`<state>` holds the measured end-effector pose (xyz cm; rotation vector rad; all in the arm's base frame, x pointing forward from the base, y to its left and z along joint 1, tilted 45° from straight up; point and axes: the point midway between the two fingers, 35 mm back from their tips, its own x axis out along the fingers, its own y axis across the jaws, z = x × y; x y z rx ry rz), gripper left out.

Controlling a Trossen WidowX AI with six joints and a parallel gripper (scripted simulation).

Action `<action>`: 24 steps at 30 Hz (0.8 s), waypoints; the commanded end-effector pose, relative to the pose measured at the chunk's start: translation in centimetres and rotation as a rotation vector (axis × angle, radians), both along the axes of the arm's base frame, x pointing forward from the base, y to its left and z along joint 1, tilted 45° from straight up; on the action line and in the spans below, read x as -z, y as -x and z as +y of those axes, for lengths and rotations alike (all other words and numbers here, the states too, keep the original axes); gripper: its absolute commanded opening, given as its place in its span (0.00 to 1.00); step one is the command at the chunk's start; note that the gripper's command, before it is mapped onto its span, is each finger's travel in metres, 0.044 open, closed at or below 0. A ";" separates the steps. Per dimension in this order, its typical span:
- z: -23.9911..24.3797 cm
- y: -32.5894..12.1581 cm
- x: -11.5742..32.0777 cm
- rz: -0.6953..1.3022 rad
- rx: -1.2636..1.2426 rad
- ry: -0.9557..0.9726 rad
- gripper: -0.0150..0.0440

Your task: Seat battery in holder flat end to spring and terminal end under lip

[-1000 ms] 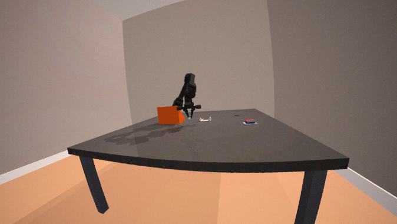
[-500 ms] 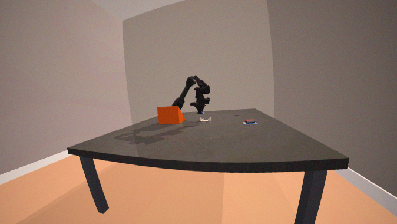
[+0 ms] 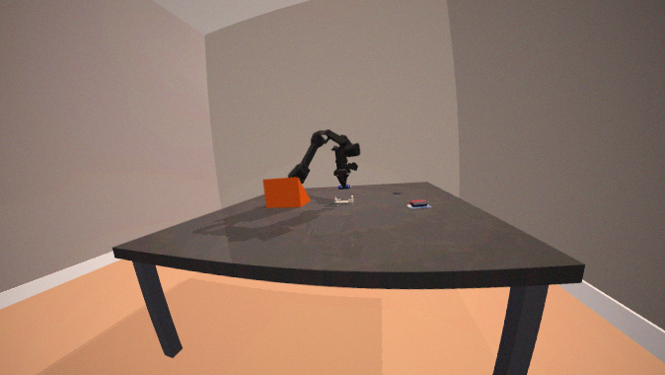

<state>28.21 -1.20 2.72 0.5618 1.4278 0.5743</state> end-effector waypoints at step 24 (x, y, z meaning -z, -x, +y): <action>2.8 -0.3 2.4 -0.151 0.176 0.020 0.37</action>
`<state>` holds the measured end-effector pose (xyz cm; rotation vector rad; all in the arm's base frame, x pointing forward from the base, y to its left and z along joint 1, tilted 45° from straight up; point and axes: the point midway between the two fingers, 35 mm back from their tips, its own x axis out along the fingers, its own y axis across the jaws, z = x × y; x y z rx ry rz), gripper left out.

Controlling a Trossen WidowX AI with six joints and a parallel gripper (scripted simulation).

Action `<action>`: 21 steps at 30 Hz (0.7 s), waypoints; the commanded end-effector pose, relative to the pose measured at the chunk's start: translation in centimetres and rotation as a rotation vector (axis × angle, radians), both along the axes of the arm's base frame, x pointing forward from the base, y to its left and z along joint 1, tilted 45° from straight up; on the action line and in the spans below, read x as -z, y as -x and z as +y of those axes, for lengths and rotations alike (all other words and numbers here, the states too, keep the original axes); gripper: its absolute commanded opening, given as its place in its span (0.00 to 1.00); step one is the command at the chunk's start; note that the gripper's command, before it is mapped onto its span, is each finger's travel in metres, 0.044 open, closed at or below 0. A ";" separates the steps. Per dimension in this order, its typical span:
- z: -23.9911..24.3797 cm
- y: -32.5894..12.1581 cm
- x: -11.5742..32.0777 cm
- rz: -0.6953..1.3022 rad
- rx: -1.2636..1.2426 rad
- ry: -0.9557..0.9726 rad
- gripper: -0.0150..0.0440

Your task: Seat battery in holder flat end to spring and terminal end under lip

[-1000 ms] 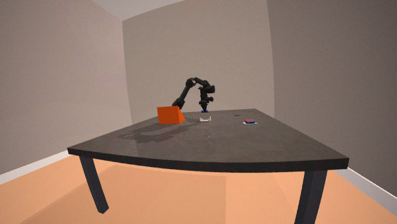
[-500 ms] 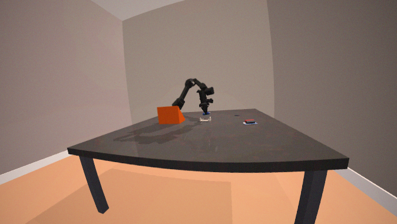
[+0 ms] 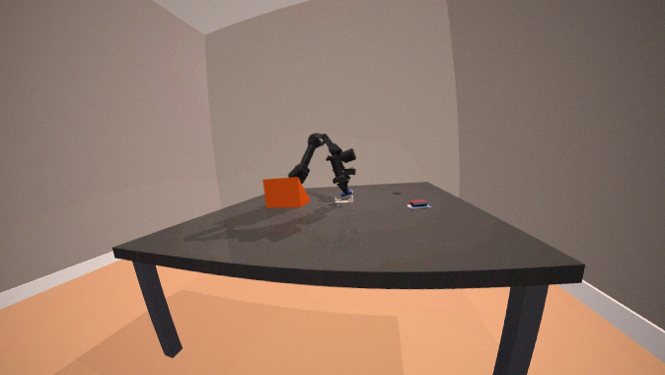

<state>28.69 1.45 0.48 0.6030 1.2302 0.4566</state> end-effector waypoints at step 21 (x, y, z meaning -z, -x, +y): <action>0.7 0.4 1.1 -0.082 0.093 0.011 0.37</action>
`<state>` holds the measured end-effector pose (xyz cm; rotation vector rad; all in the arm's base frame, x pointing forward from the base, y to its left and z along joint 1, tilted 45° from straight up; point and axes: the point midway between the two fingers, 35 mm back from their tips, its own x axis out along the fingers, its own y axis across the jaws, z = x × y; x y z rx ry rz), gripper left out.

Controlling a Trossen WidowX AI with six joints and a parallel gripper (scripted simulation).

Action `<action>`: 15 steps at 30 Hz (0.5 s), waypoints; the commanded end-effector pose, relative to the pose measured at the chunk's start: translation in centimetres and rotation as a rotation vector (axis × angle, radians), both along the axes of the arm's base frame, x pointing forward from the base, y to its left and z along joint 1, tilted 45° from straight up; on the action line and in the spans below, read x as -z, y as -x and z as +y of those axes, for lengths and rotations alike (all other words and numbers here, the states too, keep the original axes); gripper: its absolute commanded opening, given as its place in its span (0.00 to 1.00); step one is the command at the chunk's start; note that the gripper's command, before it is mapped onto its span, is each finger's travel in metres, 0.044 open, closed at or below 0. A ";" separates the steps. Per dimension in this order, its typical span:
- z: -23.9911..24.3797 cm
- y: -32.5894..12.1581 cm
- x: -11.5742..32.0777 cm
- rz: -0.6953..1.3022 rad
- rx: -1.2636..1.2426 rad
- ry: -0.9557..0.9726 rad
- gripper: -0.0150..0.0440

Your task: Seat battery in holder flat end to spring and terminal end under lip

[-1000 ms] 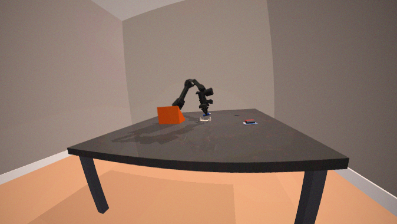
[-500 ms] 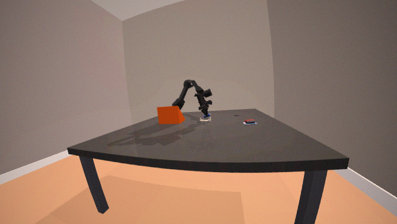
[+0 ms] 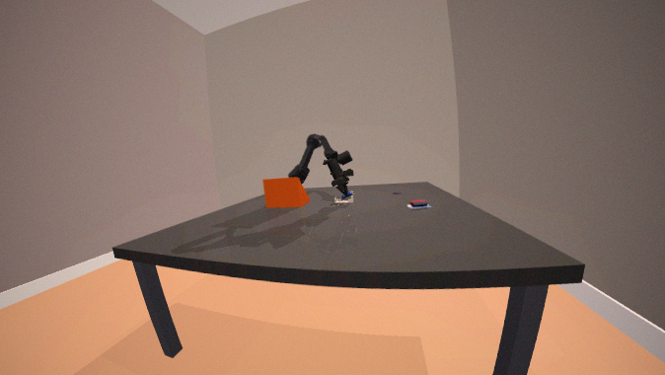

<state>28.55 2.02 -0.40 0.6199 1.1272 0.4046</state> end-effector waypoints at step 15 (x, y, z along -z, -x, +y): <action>0.5 0.6 0.5 -0.060 0.072 0.002 0.37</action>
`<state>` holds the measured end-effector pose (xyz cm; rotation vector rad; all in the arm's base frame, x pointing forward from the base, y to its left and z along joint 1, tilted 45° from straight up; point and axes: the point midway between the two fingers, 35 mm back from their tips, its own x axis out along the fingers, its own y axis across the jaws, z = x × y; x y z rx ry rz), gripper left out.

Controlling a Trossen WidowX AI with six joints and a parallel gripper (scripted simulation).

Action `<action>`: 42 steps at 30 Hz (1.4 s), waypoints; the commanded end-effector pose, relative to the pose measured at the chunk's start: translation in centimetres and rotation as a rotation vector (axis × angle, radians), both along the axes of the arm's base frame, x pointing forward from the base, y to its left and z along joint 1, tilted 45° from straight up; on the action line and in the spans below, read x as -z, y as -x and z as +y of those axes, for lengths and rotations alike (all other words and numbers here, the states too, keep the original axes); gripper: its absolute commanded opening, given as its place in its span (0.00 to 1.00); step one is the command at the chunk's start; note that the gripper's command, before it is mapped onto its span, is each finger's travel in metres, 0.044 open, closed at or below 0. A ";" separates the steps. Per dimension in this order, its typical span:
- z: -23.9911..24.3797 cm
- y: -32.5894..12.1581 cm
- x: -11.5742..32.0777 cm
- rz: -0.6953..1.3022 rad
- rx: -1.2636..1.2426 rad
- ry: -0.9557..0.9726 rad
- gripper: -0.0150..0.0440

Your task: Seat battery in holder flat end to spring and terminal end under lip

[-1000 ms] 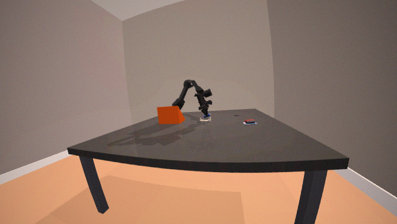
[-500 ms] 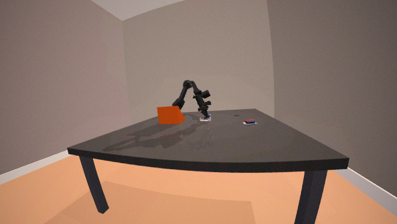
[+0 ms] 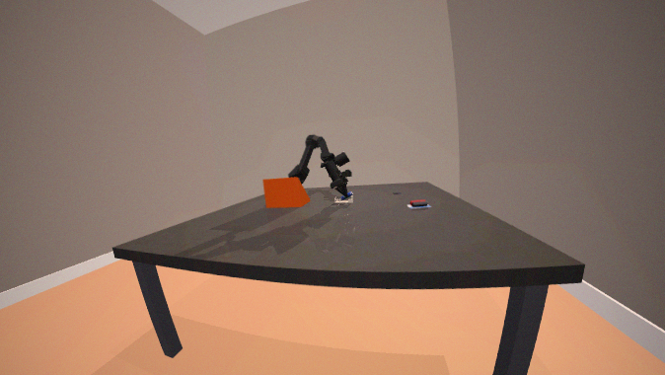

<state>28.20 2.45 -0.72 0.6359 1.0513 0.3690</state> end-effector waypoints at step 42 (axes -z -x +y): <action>0.6 2.9 0.4 -0.035 0.051 0.002 0.37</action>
